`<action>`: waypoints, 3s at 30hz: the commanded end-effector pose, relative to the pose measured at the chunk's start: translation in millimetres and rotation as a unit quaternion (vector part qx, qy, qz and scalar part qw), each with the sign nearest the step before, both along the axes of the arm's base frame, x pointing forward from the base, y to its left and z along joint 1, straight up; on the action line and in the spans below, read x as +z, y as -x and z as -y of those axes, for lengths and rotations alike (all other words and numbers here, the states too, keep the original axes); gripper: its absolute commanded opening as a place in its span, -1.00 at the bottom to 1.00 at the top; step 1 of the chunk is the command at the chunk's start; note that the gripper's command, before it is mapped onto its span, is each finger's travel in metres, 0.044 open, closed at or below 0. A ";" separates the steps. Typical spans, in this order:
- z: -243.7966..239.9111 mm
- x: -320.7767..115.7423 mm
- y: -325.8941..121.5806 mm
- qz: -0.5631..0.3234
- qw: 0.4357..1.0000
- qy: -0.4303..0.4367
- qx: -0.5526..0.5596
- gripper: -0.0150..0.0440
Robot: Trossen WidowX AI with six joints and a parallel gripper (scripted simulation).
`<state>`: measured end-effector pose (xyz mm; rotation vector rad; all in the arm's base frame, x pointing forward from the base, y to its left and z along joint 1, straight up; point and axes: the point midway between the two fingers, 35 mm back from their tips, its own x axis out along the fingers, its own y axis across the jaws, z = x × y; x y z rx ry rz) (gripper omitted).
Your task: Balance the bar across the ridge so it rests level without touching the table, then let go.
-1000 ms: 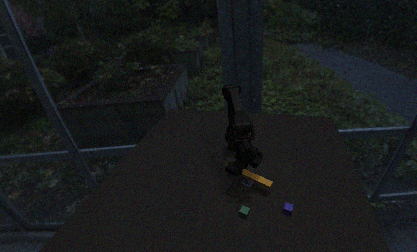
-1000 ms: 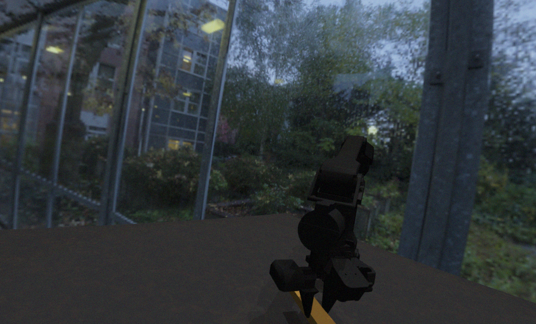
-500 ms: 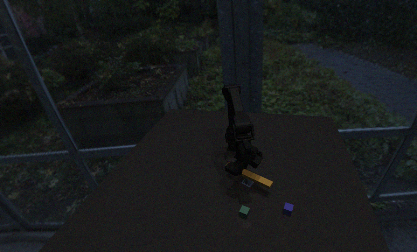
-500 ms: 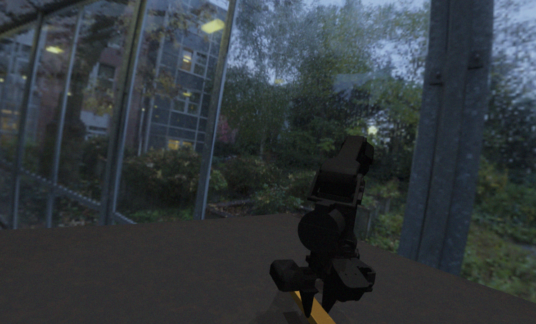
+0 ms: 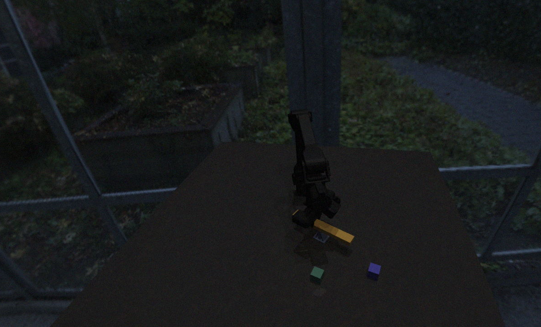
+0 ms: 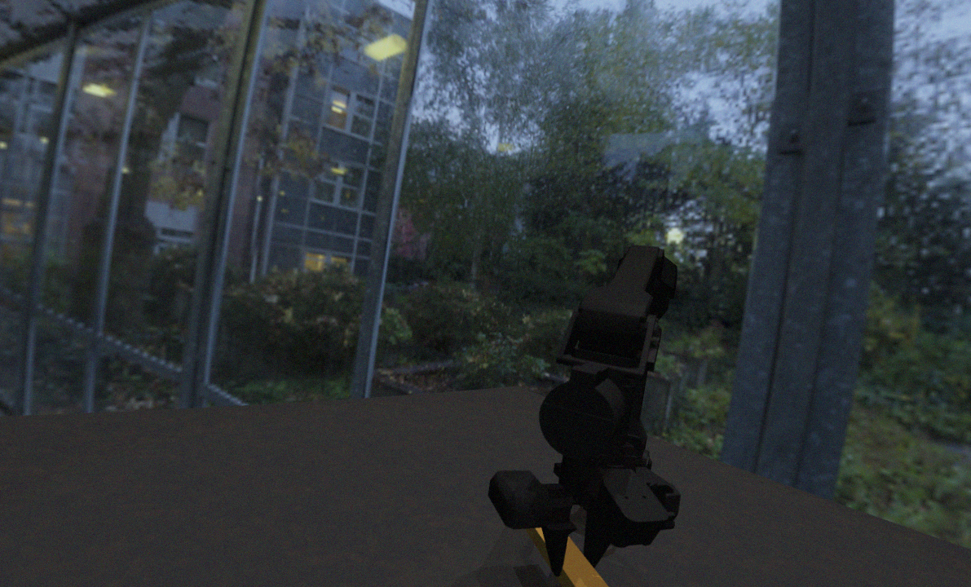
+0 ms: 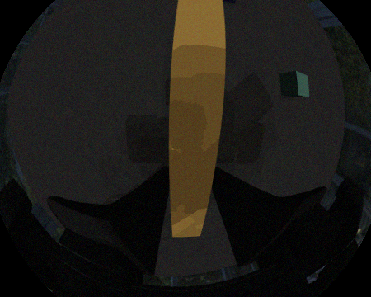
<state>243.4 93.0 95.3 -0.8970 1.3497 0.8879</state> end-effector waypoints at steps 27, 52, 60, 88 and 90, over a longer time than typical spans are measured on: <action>0.1 0.0 0.0 0.000 1.000 0.000 0.000 0.09; 0.0 2.0 -0.3 0.000 1.000 0.000 0.000 1.00; 0.3 91.8 1.0 0.000 1.000 0.000 0.000 1.00; 0.9 99.9 2.6 0.000 1.000 0.000 0.000 1.00; 0.9 99.9 2.6 0.000 1.000 0.000 0.000 1.00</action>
